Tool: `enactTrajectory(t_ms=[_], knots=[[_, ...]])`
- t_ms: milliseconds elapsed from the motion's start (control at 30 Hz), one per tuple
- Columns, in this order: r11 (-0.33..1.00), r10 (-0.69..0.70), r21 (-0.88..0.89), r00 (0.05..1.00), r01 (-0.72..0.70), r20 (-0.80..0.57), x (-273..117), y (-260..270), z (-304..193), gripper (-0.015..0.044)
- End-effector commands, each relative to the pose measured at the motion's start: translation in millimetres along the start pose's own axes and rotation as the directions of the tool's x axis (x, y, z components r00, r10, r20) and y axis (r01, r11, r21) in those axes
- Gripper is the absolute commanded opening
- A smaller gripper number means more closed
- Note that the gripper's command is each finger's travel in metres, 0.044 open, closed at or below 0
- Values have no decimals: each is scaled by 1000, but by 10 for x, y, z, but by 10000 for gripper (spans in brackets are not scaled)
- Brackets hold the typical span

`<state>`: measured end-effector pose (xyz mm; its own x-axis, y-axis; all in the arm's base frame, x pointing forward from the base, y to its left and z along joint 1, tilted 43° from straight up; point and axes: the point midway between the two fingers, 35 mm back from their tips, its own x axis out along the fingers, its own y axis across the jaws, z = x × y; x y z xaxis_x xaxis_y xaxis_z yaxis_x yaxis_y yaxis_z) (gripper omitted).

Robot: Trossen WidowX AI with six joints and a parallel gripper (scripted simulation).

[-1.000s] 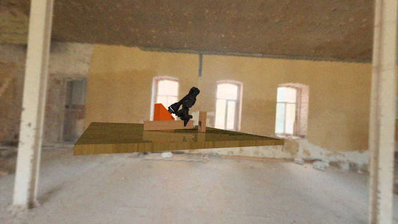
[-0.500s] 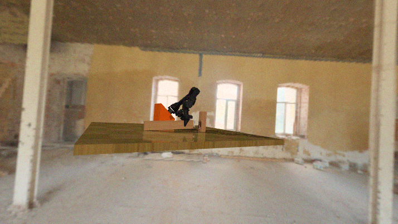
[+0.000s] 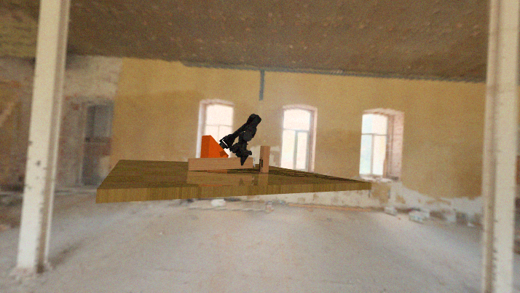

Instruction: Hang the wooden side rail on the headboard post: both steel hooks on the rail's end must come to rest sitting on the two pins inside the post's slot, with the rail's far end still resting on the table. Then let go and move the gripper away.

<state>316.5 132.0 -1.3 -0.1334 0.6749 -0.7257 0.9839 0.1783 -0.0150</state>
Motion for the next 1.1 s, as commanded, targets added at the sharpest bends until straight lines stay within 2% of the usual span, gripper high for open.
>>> enactTrajectory(t_ms=[0, 1067], knots=[[1000, 16, -2, 1000, -16, 3, -42, 50, -4, 0], [1000, 16, -2, 1000, -16, 3, -42, 81, -41, 0]])
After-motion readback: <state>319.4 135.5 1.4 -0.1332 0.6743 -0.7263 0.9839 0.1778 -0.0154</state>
